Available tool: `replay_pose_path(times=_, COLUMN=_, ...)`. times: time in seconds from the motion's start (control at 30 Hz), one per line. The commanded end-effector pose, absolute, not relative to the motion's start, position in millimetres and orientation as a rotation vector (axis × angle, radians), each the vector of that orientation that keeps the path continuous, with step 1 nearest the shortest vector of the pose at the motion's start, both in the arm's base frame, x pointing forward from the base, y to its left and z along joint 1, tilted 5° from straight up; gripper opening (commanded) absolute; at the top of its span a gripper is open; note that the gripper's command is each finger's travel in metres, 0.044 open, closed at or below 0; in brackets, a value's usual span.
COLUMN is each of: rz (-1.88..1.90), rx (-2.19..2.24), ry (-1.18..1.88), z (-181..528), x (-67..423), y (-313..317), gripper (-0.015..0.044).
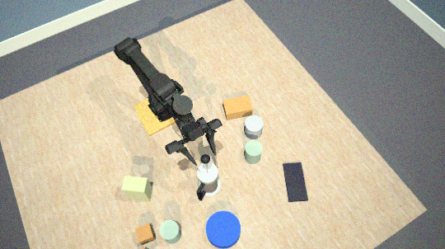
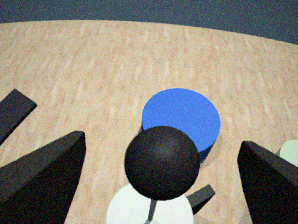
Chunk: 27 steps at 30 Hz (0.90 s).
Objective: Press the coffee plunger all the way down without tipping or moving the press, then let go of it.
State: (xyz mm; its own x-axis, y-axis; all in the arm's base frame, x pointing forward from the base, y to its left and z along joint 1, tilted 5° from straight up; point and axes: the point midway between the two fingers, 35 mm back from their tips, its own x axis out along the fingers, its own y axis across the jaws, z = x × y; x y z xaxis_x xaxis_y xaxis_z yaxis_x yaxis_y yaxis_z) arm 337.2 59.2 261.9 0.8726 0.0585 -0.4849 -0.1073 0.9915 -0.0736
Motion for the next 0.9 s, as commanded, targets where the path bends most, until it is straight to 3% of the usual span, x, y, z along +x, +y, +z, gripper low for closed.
replay_pose_path(times=0.0, rz=0.092, rx=-0.104, ry=0.503, z=260.9, x=337.8, y=59.6, gripper=0.0204)
replay_pose_path(times=0.13, rz=0.092, rx=-0.104, ry=0.503, z=260.9, x=337.8, y=59.6, gripper=0.0122)
replay_pose_path(times=0.87, rz=0.092, rx=-0.105, ry=0.503, z=244.1, x=341.0, y=59.0, gripper=0.0122)
